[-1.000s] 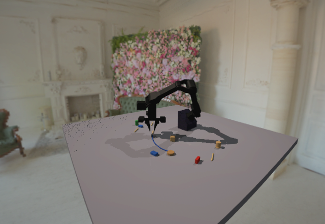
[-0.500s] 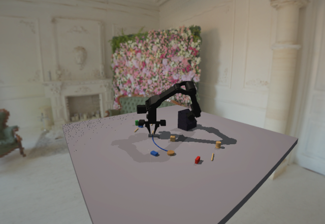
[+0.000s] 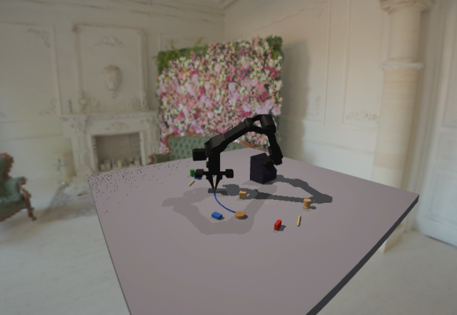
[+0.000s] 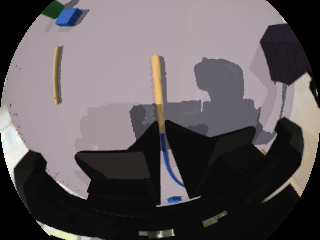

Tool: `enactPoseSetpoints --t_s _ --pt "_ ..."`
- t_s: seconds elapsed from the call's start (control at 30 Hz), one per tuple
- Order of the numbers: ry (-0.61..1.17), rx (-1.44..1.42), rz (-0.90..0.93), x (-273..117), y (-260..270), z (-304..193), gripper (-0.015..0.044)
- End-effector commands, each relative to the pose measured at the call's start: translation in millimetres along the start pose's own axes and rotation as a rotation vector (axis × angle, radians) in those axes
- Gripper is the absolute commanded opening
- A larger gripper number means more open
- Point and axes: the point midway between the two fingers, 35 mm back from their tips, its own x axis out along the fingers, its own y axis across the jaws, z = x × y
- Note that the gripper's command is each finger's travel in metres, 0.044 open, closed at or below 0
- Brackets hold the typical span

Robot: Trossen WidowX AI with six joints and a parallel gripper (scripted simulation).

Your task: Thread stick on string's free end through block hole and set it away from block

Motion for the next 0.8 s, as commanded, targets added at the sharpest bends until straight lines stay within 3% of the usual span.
enactPoseSetpoints --t_s 0.0,0.77 --pt "0.000 0.000 0.000 0 0 0 0.0000" --pt "-0.002 0.000 0.002 -24 2 0 0.0000"
